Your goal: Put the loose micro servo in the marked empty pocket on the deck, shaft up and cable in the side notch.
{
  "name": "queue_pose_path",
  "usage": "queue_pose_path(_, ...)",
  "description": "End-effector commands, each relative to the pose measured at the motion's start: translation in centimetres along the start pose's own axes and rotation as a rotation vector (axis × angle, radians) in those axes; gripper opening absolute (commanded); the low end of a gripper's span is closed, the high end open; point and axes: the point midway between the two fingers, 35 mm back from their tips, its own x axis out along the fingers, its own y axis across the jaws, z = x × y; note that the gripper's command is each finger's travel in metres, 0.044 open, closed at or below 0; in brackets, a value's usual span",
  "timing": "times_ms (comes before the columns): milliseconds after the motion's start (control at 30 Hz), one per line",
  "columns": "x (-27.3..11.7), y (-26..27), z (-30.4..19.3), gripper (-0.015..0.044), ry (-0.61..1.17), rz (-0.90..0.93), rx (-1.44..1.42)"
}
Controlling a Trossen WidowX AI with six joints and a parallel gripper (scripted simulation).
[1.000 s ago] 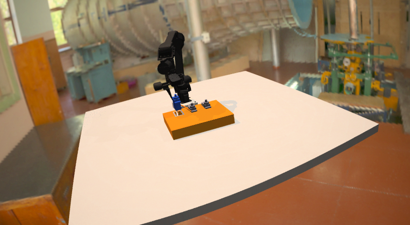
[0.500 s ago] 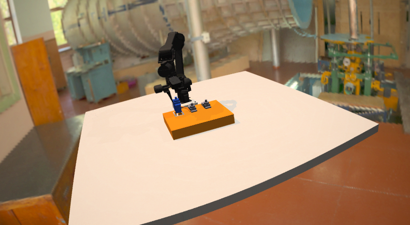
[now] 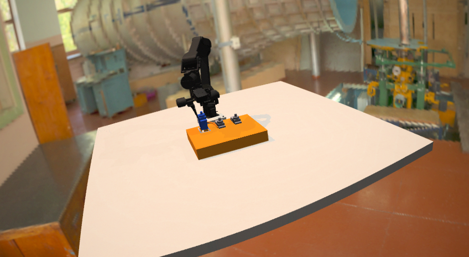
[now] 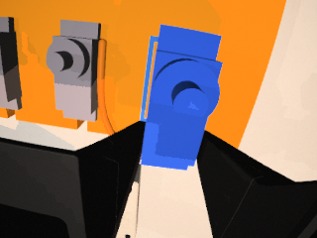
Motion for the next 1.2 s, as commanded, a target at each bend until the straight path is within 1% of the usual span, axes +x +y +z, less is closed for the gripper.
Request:
queue_pose_path(0,0.2,0.0,0.1,0.0000,-0.001,-0.003,-0.002)
queue_pose_path(1167,3.6,-0.1,0.1,0.0000,-0.001,-0.003,-0.002)
